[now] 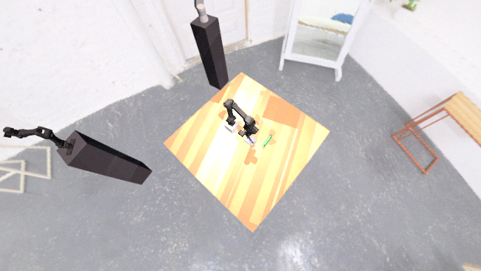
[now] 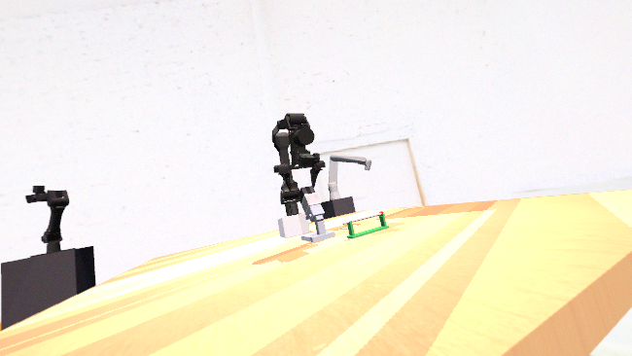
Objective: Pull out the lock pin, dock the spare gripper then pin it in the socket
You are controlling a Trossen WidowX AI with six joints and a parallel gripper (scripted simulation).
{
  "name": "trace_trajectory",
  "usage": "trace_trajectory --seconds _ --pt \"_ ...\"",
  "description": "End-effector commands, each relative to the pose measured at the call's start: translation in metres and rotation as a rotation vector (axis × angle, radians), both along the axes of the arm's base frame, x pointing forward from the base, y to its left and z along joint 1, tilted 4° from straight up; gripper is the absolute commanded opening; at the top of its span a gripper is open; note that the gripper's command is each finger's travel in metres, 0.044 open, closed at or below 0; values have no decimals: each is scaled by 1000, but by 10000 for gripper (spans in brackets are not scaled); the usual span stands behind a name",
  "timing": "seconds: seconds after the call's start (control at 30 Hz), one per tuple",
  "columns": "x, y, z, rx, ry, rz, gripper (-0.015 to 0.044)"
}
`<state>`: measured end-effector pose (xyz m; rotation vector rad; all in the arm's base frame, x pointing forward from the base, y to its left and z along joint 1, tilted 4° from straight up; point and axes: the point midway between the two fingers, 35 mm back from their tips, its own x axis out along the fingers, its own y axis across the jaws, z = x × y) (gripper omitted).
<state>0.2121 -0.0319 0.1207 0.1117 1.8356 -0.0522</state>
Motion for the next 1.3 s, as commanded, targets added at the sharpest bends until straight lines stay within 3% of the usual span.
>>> trace_trajectory --seconds 0.0,1.23,1.27 --pt "-5 0 8 0 -2 0 440" --pt "-7 0 51 -18 -117 -3 440" --pt "-6 2 51 -18 -117 -3 414"
